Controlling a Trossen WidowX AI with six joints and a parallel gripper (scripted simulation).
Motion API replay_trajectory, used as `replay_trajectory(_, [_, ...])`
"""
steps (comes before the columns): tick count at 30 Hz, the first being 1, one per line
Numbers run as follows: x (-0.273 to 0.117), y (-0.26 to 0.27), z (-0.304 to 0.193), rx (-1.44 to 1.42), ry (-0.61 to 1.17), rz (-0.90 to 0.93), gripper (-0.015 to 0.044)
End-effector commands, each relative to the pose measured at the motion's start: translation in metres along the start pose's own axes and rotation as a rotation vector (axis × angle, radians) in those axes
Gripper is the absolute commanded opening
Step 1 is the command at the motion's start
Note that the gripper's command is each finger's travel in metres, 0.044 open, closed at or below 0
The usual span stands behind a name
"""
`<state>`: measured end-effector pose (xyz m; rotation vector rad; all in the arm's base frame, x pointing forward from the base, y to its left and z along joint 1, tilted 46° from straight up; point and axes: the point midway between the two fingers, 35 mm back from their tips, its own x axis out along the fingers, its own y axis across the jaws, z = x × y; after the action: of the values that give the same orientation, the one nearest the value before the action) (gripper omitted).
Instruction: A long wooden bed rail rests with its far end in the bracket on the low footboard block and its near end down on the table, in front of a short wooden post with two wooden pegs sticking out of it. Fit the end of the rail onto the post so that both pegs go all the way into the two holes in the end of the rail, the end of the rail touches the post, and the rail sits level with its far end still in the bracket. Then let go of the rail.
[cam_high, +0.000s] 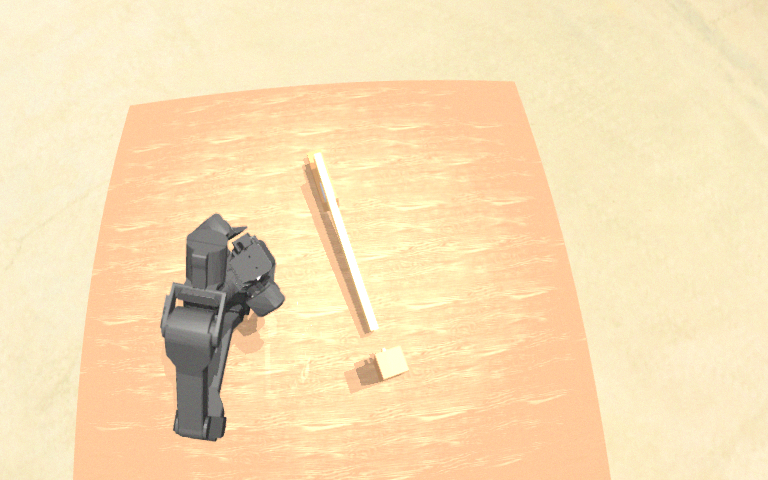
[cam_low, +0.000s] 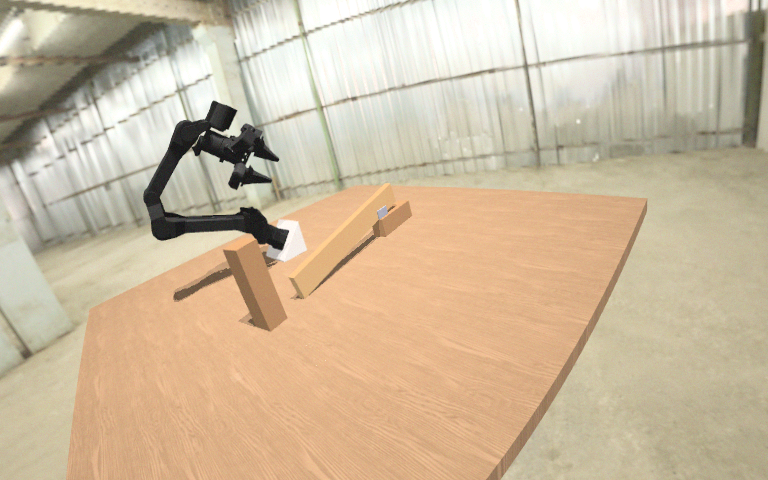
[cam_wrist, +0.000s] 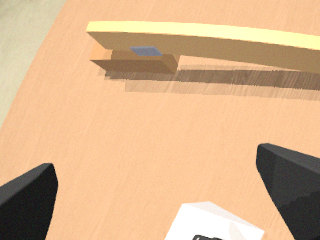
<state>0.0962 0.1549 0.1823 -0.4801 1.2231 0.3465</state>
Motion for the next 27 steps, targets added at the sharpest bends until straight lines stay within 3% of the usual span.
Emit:
replay_trajectory(1, [0.001,0.000,0.001,-0.005,0.001,-0.004,0.0426])
replay_trajectory(6, [0.023,-0.018,0.026,-0.191,0.068,-0.122,0.0440])
replay_trajectory(12, [0.070,-0.067,0.060,-0.564,0.319,-0.247,0.0440])
replay_trajectory(27, [0.150,-0.180,0.068,-1.259,0.889,-0.057,0.0440])
